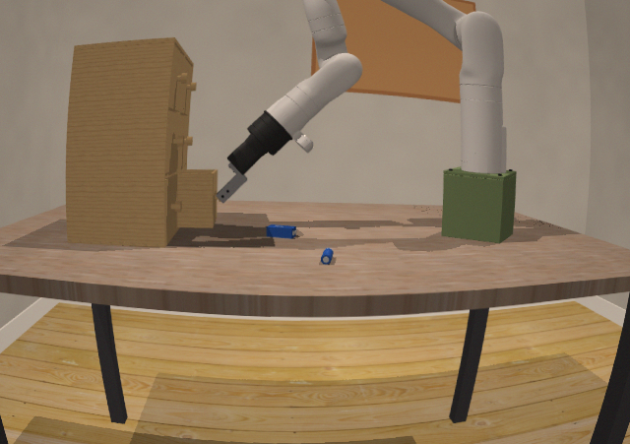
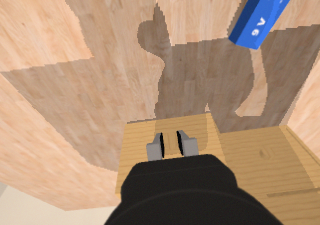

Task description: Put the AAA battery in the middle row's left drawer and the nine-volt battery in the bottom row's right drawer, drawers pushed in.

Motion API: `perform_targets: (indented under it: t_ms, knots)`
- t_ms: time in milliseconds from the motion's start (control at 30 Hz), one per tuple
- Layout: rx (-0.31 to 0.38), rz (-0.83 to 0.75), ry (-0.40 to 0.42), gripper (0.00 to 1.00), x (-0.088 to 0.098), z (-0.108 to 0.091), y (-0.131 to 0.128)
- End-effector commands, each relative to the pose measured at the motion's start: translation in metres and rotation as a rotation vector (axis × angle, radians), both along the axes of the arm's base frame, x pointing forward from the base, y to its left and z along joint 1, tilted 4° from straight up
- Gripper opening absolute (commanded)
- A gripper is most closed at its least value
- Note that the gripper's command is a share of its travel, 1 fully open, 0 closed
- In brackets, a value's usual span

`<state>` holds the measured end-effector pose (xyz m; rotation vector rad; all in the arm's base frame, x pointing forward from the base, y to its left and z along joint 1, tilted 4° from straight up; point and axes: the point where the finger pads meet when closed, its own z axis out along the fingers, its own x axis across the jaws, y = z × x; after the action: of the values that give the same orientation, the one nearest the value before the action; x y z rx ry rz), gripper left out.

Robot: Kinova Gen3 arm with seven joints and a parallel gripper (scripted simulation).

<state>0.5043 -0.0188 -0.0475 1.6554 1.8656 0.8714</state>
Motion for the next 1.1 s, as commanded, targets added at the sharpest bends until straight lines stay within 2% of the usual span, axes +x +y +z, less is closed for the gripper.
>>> perform_targets:
  t_ms: [0, 33, 133, 167, 500, 833, 1067]
  knots:
    - [0.000, 0.000, 0.001, 0.49, 0.000, 0.000, 0.000]
    - [0.000, 0.000, 0.001, 0.55, 0.000, 0.000, 0.000]
    - [0.000, 0.000, 0.001, 0.61, 0.000, 0.000, 0.000]
    - [0.000, 0.000, 0.001, 0.67, 0.000, 0.000, 0.000]
    - [0.000, 0.000, 0.001, 0.67, -0.002, 0.000, 0.000]
    - [0.000, 0.000, 0.001, 0.67, -0.043, -0.002, -0.006]
    - [0.000, 0.000, 0.001, 0.67, -0.050, -0.002, -0.007]
